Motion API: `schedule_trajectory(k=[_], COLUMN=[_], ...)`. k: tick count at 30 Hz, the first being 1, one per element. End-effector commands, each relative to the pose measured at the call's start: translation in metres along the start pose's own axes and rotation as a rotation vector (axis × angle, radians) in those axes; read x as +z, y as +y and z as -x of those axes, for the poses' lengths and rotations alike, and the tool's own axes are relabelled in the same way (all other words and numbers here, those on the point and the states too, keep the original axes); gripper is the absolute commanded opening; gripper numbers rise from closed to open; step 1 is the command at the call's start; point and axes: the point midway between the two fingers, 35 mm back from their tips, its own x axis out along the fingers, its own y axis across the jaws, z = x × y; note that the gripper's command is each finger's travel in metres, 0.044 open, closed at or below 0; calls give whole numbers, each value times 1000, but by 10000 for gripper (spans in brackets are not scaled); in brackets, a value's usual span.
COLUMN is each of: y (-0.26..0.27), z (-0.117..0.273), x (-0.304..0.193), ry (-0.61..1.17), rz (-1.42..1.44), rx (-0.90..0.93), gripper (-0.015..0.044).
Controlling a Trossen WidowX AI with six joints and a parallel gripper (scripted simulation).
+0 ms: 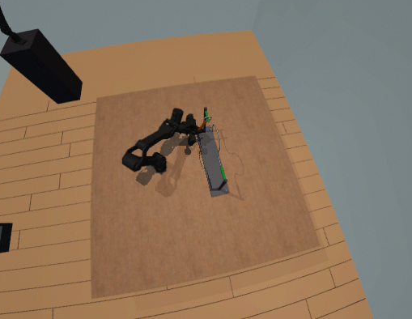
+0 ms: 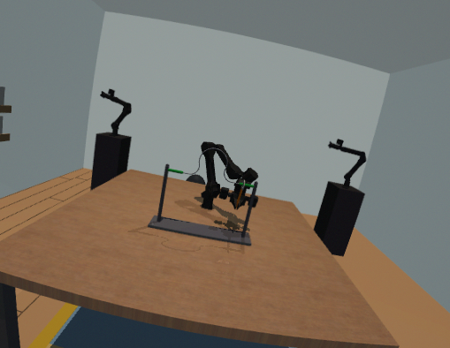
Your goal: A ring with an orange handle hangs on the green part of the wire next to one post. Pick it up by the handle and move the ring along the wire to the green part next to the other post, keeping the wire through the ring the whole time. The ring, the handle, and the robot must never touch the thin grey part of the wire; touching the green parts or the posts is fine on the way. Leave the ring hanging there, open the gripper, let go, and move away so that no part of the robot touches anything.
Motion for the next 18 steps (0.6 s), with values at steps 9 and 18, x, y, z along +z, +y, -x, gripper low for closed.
schedule_trajectory(k=[9, 18], y=[0, 0], z=[-4, -4], x=[-10, -10], ry=[-1, -1], rz=[-4, -4], rx=[-7, -7], gripper=[-150, -150])
